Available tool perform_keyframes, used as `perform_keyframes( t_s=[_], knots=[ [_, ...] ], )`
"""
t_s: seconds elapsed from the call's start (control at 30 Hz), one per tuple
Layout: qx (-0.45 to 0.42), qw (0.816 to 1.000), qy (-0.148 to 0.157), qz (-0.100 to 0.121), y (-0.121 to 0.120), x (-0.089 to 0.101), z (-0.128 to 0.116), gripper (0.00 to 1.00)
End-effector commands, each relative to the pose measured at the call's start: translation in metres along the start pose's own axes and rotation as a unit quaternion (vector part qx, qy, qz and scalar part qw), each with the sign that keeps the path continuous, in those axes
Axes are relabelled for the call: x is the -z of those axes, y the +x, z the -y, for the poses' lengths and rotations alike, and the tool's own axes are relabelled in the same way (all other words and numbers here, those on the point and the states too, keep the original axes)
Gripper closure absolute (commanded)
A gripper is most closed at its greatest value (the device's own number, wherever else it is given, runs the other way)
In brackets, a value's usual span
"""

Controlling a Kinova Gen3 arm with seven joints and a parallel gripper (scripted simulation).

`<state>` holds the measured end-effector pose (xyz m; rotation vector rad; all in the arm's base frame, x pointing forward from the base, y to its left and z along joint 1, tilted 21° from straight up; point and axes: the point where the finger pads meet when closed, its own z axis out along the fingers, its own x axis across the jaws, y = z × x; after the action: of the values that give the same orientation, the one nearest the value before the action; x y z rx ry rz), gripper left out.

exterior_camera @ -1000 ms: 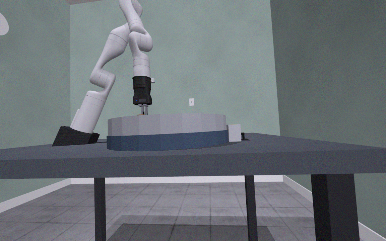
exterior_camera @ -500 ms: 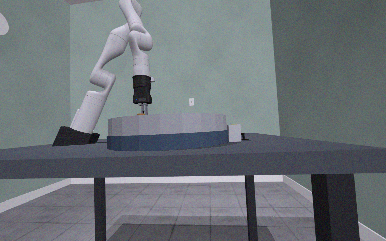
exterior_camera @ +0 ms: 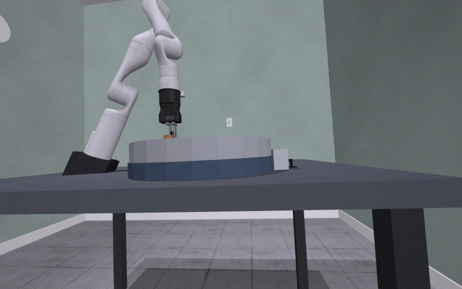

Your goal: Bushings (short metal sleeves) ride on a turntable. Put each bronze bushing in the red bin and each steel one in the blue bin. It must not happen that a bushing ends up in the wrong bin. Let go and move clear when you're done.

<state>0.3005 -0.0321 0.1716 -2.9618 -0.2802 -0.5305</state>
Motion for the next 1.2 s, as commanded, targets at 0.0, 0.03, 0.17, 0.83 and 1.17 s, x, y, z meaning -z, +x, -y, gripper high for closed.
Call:
perform_keyframes(
  t_s=[0.0, 0.03, 0.17, 0.83, 1.17],
  knots=[
    [0.000, 1.000, -0.001, -0.001, 0.001, 0.001, -0.001, 1.00],
    [0.000, 1.000, -0.001, -0.001, 0.001, 0.001, -0.001, 1.00],
    [0.000, 1.000, -0.001, -0.001, 0.001, 0.002, -0.001, 1.00],
    [0.000, 1.000, -0.001, -0.001, 0.001, 0.015, -0.001, 1.00],
    [0.000, 1.000, -0.001, -0.001, 0.001, 0.036, 0.000, 1.00]
  ],
)
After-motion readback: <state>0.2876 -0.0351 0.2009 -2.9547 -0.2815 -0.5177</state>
